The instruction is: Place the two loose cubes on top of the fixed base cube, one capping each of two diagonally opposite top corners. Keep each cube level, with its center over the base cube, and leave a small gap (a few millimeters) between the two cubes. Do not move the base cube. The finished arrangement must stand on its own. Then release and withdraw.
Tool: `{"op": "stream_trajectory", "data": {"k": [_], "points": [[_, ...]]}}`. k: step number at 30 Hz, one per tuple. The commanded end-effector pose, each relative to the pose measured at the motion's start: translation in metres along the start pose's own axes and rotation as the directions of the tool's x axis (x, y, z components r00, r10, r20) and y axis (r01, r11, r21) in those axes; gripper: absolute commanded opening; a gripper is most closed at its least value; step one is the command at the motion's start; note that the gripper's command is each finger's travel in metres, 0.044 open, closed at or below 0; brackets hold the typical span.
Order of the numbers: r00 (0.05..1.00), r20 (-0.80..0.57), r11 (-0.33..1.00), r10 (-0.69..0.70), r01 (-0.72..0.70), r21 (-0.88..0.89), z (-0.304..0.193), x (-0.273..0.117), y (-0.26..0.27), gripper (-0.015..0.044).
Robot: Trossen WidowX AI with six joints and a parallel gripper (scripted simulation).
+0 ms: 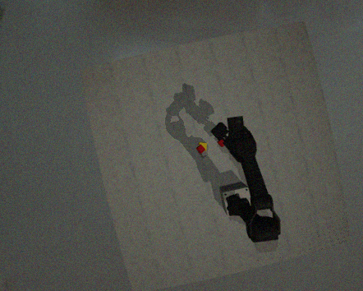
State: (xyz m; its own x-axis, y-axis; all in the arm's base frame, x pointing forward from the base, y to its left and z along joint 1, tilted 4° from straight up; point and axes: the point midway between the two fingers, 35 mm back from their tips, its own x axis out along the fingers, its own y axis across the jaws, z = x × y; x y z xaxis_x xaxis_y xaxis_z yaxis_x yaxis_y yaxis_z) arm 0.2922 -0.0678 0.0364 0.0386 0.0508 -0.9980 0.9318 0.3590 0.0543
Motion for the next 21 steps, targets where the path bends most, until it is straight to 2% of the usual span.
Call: {"op": "stream_trajectory", "data": {"k": [1,21], "points": [[1.0,-0.015,1.0,-0.025,0.025,-0.004,-0.004,0.032,-0.008,0.0265],[1.0,-0.015,1.0,-0.025,0.025,-0.004,-0.005,0.061,-0.009,0.0265]]}}
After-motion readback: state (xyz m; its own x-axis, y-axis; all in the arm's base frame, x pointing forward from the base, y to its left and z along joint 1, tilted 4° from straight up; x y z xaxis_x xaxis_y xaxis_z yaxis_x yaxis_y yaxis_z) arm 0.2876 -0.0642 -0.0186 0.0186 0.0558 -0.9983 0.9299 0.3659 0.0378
